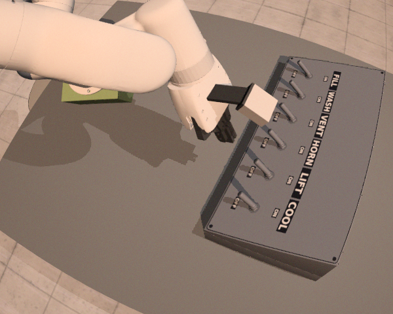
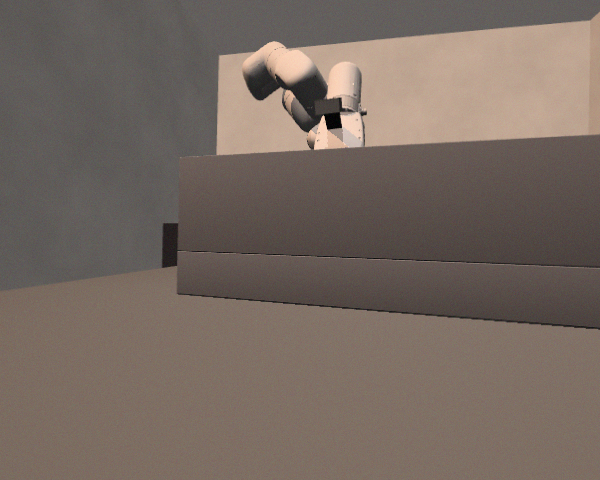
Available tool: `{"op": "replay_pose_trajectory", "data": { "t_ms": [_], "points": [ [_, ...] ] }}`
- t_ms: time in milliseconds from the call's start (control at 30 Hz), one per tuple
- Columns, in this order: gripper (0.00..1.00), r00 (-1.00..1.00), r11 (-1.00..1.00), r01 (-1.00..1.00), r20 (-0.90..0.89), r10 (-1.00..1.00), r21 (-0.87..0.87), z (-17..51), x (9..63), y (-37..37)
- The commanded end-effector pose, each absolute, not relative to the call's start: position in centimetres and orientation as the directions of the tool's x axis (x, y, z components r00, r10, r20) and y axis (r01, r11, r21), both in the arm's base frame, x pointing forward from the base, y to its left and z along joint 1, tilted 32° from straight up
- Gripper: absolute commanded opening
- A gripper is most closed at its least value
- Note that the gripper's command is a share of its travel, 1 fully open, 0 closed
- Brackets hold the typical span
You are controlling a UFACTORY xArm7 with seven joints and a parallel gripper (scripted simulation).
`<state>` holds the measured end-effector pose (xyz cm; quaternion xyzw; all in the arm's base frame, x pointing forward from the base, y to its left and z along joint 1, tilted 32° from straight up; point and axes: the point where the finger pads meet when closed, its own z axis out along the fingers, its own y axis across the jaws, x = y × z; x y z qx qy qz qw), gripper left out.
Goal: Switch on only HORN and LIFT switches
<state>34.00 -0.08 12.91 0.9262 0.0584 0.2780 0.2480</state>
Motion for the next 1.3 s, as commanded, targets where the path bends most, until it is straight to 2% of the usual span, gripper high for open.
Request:
{"op": "replay_pose_trajectory", "data": {
  "t_ms": [0,433,1267],
  "points": [
    [0.0,0.833,-0.87,-0.032,0.494,0.249,0.492,12.1,35.0,-0.4],
    [0.0,0.833,-0.87,-0.032,0.494,0.249,0.491,9.2,37.2,-2.1],
    [0.0,0.833,-0.87,-0.032,0.494,0.249,0.491,8.1,38.1,-2.8]
  ]
}}
